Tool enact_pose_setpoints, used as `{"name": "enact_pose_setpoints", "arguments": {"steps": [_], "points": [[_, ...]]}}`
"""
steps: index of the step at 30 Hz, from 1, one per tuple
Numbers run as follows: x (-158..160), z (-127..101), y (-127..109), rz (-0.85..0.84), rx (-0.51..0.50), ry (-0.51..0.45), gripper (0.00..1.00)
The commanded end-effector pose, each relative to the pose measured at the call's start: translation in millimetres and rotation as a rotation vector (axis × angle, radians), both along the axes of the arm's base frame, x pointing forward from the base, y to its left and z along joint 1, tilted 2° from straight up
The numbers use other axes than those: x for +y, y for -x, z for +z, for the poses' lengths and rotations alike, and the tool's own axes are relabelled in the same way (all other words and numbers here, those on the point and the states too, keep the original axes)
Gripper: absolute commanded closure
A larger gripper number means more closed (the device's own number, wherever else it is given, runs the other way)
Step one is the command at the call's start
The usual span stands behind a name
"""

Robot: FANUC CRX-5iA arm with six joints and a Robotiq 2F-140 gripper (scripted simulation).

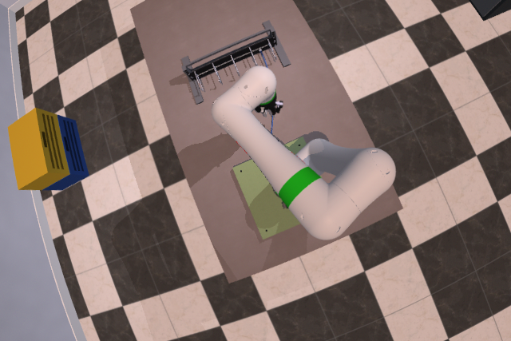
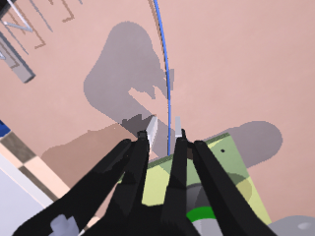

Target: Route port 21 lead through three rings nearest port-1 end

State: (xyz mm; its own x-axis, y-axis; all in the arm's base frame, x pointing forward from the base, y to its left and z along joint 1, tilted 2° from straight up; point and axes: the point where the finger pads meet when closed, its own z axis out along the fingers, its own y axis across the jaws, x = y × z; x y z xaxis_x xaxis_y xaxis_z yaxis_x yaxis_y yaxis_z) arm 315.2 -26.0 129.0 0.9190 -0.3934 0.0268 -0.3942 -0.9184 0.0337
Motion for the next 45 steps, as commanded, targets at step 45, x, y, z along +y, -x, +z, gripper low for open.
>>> {"name": "enact_pose_setpoints", "arguments": {"steps": [45], "points": [[-4.9, -105.7, -1.6, 0.0, -0.001, 0.0, 0.8]]}}
